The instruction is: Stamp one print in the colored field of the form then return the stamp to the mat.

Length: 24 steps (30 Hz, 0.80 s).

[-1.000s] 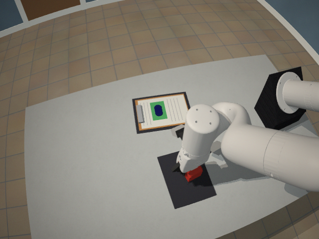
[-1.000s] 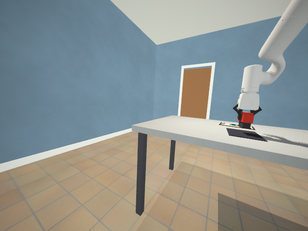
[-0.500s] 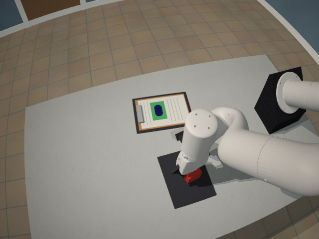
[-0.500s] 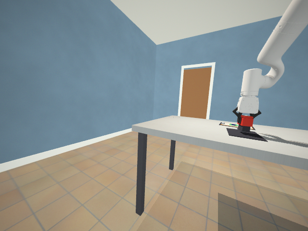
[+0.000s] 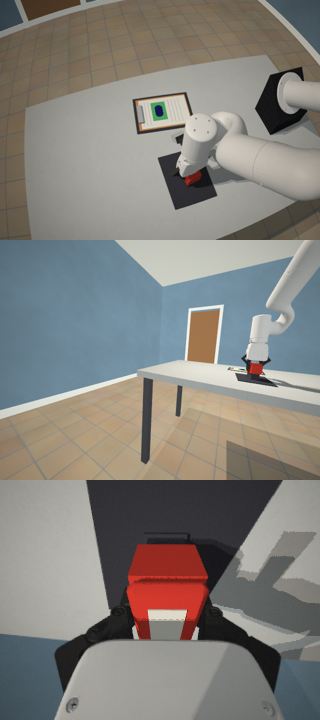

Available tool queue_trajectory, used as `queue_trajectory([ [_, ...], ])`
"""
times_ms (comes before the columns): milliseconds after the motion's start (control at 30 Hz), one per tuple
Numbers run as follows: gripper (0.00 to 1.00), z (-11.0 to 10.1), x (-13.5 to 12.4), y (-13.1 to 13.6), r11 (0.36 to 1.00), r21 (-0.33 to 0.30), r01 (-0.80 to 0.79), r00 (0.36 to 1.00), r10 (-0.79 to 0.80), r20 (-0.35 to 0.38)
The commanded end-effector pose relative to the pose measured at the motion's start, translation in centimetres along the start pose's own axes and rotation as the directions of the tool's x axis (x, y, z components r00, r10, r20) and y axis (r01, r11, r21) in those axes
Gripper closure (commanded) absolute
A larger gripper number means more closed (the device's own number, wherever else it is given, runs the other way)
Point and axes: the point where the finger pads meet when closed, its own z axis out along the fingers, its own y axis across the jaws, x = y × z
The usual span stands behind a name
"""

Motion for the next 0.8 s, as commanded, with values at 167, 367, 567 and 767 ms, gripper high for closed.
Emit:
queue_trajectory([
  [167,0.65,-0.04,0.01,-0.07,1.000,0.001,0.000,1.000,0.000,0.000],
  [367,0.03,-0.04,0.01,-0.07,1.000,0.001,0.000,1.000,0.000,0.000],
  [567,0.03,-0.04,0.01,-0.07,1.000,0.001,0.000,1.000,0.000,0.000],
  [767,0.03,-0.04,0.01,-0.07,1.000,0.001,0.000,1.000,0.000,0.000],
])
